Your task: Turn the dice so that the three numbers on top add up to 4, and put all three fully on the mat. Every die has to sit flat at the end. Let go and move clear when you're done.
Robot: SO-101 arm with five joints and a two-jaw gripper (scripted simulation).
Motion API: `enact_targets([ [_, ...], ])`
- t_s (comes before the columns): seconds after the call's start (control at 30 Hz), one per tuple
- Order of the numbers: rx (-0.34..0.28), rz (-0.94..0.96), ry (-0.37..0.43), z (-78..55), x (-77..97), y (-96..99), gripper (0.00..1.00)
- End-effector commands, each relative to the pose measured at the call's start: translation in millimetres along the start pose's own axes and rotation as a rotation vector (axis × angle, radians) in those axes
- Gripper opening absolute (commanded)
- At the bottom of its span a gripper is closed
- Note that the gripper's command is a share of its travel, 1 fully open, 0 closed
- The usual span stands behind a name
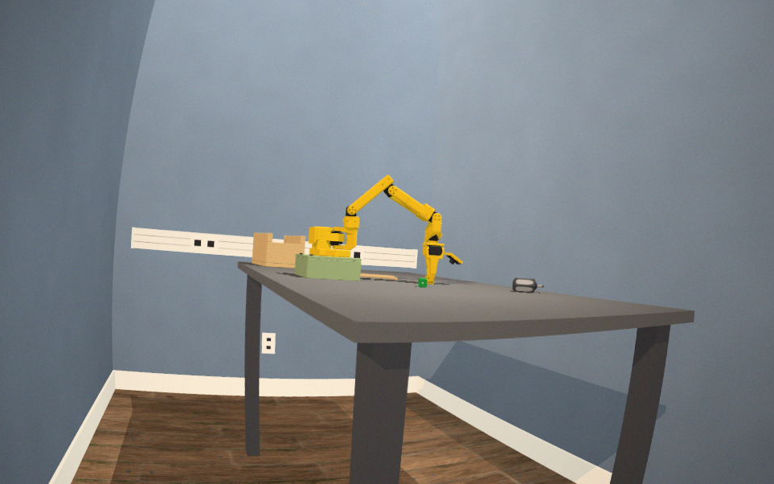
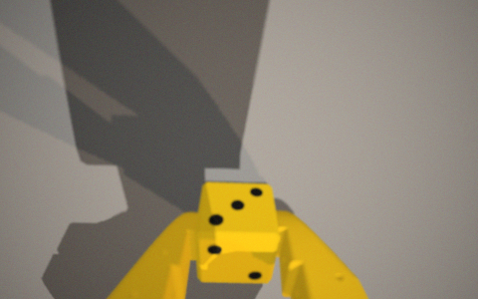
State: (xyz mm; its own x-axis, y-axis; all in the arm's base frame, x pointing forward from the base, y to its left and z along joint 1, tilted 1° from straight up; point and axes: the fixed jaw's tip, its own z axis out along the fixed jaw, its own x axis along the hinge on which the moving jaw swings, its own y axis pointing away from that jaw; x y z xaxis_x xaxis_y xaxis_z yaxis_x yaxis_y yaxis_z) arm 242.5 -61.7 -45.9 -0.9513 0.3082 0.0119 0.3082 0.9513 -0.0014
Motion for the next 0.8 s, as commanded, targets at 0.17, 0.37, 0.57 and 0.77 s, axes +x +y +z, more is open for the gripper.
enact_targets([
  [0.17,0.000,-0.002,0.028,5.3,5.7,-2.3,0.00],
  [0.37,0.000,-0.002,0.028,-5.9,4.6,-1.1,0.00],
  [0.57,0.000,-0.002,0.028,-17.9,4.0,0.1,0.00],
  [0.77,0.000,-0.002,0.029,-34.9,4.4,1.8,0.00],
])
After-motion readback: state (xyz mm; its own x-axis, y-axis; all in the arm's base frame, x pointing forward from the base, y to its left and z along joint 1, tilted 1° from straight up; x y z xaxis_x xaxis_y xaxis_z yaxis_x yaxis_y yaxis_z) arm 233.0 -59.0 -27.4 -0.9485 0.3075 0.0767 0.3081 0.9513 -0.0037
